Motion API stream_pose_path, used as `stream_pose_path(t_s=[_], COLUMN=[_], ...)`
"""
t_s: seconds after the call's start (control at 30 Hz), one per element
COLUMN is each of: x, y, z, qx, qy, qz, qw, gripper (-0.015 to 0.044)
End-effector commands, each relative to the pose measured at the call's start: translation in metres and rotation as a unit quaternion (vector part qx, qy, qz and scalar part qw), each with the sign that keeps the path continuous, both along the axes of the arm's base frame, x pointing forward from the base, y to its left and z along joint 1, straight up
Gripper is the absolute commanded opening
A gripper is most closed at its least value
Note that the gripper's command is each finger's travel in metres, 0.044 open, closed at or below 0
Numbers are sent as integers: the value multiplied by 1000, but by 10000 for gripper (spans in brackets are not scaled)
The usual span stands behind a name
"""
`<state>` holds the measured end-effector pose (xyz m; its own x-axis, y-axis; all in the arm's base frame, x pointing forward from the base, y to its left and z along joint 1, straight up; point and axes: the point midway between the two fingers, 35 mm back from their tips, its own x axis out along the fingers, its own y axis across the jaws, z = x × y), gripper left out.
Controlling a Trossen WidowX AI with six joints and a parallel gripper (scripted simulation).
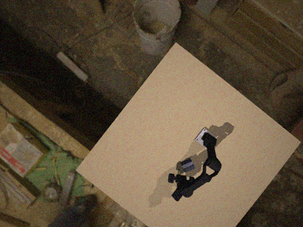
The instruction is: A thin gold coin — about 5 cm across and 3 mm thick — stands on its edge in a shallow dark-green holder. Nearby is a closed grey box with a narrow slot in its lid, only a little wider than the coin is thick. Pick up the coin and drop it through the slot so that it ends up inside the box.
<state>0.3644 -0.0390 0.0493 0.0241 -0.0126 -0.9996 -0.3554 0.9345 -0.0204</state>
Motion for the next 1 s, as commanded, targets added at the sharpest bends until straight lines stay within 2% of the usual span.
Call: stream_pose_path(t_s=[0.0,0.83,0.97], x=[2,-4,-3], y=[0,1,2], z=[14,73,73], qx=[1,1,2], qy=[-3,-3,-3], qz=[2,2,-40], qw=[1000,1000,999], gripper=[0,0,0])
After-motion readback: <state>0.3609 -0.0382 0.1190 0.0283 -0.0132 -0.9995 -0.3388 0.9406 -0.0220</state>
